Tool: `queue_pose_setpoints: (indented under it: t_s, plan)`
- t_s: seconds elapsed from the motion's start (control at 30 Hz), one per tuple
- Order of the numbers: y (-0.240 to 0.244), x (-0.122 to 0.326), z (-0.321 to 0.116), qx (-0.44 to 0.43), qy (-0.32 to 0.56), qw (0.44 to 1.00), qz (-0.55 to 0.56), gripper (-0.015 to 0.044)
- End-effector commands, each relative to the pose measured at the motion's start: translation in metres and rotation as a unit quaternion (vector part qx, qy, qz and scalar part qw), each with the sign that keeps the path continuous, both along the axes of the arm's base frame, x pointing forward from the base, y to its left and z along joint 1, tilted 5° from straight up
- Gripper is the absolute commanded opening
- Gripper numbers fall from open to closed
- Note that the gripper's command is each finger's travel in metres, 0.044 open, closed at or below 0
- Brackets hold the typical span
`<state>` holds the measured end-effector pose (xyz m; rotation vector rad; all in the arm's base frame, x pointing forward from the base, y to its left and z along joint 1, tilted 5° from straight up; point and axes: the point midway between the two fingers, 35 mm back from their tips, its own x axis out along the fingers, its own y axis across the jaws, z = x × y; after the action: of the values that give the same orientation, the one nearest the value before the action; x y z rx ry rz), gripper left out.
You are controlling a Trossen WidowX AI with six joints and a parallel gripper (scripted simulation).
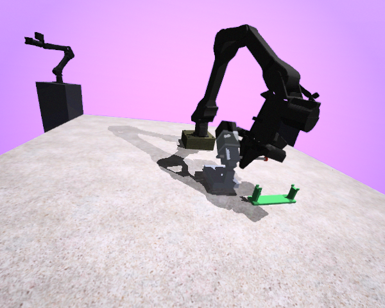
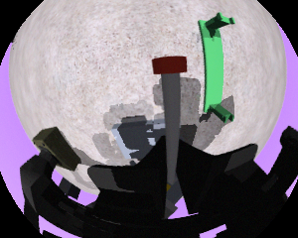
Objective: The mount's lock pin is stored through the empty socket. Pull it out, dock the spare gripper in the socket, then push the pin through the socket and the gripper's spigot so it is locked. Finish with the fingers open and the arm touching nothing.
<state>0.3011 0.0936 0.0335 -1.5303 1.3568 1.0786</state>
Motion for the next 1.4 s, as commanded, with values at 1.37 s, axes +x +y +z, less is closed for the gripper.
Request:
queue_pose_setpoints:
  t_s: [1.37]
  plan:
    - [0.049, -0.01, 0.057, -0.01, 0.006, 1.0, 0.004, 0.02]
